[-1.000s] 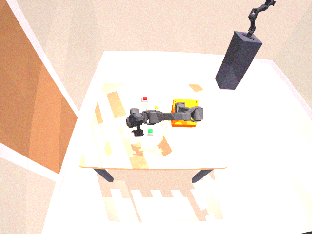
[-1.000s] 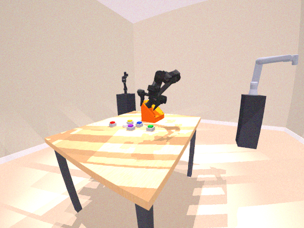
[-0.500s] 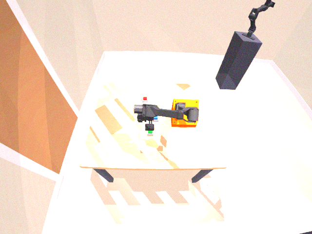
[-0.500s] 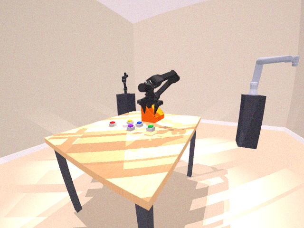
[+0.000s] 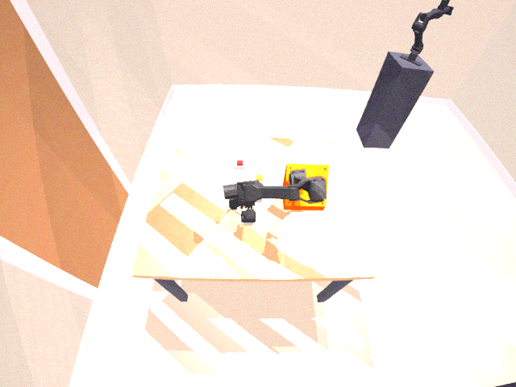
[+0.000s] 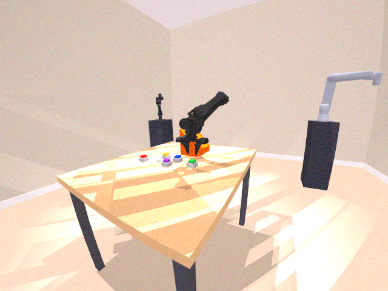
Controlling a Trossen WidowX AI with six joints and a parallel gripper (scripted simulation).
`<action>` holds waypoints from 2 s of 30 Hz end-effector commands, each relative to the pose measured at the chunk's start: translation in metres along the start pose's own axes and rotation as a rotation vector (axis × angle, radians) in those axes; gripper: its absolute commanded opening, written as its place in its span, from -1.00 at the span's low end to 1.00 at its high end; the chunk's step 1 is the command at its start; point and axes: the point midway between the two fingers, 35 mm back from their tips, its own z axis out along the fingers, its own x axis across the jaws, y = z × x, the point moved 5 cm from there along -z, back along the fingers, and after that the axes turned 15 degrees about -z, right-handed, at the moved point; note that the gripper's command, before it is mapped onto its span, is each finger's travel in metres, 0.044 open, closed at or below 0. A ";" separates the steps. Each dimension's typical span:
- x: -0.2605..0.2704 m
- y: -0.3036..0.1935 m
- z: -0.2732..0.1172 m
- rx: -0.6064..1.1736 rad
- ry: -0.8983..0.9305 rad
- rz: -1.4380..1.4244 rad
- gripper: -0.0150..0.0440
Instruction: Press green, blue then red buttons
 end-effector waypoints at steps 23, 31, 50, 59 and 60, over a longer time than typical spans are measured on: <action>-0.001 0.000 0.021 0.002 -0.001 0.012 -0.42; -0.001 0.000 0.034 0.002 0.000 0.012 -0.42; -0.001 -0.001 0.041 0.002 0.001 0.012 -0.42; -0.001 -0.001 0.041 0.002 0.001 0.012 -0.42; -0.001 -0.001 0.041 0.002 0.001 0.012 -0.42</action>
